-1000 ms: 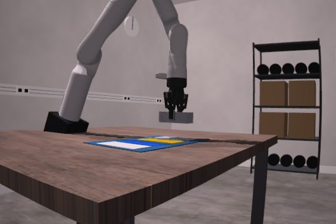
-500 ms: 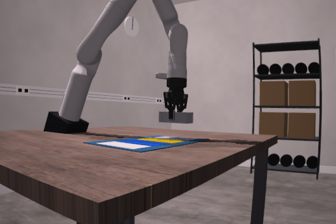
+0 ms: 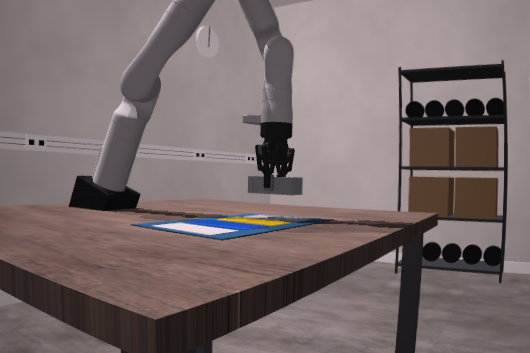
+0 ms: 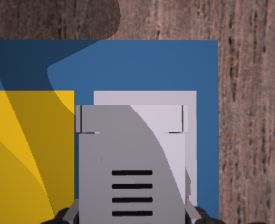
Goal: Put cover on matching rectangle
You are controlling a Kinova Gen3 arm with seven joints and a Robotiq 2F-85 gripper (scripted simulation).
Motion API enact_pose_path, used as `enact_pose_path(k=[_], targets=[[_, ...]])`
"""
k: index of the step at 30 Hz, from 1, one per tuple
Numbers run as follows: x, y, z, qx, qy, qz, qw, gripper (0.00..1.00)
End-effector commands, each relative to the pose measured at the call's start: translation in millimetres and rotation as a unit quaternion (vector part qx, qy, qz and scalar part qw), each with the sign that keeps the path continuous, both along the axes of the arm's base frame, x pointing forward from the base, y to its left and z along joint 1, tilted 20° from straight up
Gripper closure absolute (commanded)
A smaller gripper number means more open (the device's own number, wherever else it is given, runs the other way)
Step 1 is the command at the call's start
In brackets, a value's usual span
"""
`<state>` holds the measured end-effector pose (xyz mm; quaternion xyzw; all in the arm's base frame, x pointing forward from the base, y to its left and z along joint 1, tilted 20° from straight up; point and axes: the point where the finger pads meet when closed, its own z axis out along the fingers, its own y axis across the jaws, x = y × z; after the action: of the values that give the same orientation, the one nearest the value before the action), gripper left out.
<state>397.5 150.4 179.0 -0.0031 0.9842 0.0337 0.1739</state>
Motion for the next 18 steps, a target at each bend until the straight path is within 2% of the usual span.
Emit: enact_pose_path(k=[1,18], targets=[[0.3,-3,0.2,0.000,-0.001,0.000,1.000,1.00],[1.7,-36,-4.1,0.000,-0.001,0.000,1.000,1.00]])
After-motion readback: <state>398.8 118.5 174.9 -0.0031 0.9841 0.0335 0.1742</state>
